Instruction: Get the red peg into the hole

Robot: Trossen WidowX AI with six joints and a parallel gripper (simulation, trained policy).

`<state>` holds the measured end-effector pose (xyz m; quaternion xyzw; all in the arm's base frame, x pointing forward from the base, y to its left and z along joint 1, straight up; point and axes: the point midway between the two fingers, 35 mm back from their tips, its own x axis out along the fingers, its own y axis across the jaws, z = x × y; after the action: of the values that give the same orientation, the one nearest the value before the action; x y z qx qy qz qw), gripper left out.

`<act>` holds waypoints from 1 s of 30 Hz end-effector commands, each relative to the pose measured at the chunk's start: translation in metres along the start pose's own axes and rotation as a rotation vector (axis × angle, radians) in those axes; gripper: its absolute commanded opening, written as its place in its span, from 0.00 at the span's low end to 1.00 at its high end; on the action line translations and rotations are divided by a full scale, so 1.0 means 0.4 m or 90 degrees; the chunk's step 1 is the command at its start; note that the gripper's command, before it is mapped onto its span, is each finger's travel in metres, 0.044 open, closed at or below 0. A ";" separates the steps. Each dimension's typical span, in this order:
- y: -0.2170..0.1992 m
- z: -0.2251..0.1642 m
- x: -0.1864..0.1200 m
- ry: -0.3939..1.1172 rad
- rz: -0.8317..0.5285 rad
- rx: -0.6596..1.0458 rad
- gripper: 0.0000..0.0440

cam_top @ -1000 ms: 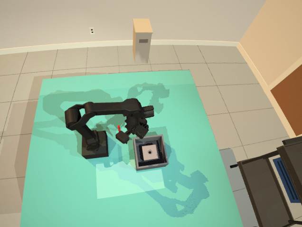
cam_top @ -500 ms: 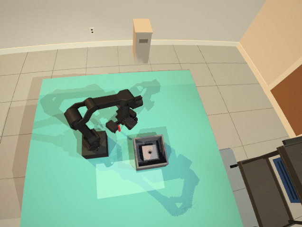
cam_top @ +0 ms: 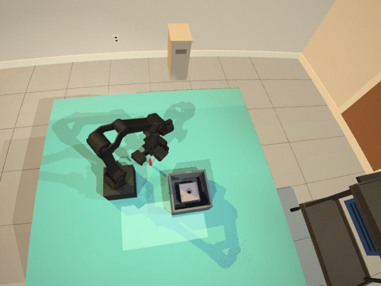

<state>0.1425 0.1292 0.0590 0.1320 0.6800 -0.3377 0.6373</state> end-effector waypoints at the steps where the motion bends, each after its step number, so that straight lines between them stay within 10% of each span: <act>1: 0.010 -0.012 0.032 0.002 0.001 -0.004 1.00; 17: 0.089 -0.021 0.186 -0.004 0.061 -0.014 0.98; 30: 0.082 -0.029 0.265 0.011 0.019 -0.015 0.25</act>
<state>0.1397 0.1358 -0.0488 0.1439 0.6827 -0.3158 0.6430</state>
